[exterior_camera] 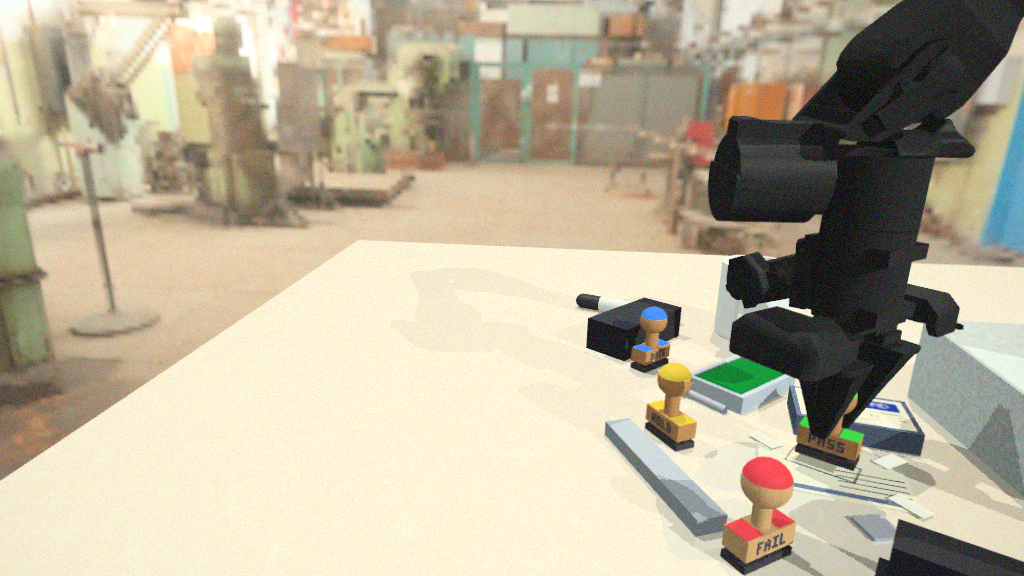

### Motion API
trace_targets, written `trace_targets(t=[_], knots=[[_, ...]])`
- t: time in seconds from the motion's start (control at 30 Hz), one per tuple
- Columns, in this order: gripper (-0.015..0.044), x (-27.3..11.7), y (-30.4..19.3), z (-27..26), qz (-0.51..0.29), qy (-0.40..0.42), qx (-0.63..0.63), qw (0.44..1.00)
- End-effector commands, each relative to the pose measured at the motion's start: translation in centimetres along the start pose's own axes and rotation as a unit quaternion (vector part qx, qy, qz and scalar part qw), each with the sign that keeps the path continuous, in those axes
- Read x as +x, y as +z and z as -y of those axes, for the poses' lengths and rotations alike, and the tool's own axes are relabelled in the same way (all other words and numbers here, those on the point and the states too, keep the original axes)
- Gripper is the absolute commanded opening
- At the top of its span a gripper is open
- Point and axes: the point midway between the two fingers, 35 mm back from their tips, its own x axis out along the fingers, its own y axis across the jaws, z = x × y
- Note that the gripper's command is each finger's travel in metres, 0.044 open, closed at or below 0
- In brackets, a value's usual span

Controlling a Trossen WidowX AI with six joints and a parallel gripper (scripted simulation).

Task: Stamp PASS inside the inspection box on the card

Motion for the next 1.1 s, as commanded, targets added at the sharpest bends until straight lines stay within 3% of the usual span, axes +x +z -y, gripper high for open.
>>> trace_targets(t=[0.0, 1.07], knots=[[0.0, -0.6, 0.1, -0.1, 0.002, 0.002, -0.002, 1.0], [0.0, -5.8, 0.1, -0.2, 0.002, 0.002, -0.002, 1.0]])
